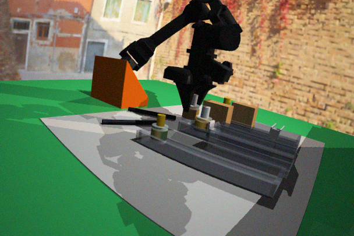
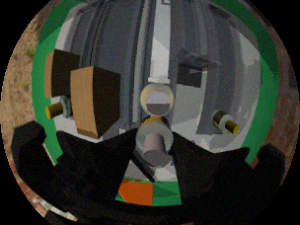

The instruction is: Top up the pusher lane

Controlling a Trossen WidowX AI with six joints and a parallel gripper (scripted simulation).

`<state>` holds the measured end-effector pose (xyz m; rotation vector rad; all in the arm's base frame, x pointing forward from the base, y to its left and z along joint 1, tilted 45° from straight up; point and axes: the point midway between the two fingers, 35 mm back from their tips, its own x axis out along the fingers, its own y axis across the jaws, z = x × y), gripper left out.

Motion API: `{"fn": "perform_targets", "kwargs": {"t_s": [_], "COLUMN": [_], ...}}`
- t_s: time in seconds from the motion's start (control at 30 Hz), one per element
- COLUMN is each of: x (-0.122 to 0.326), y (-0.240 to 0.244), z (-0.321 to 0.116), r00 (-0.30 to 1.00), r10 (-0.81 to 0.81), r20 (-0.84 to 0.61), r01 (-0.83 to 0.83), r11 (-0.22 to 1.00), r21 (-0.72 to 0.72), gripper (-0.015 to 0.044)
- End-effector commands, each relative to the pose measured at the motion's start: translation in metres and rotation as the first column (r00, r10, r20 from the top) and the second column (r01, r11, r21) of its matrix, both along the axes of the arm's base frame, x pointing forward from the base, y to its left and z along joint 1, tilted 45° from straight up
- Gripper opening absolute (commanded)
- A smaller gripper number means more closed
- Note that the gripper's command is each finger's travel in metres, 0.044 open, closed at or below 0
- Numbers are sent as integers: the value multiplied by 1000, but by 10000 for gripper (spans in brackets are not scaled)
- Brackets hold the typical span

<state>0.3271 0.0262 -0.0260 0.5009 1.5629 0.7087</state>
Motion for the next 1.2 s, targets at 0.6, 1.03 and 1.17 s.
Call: {"fn": "perform_targets", "kwargs": {"t_s": [0.6,1.03,1.17], "x": [16,18,18], "y": [0,1,1], "z": [6,6,6], "r00": [1000,1000,1000], "r10": [-9,-9,-9], "r20": [27,27,27], "r01": [9,9,9], "r11": [1000,1000,1000], "r21": [9,9,9], "gripper": [0,0,0]}}
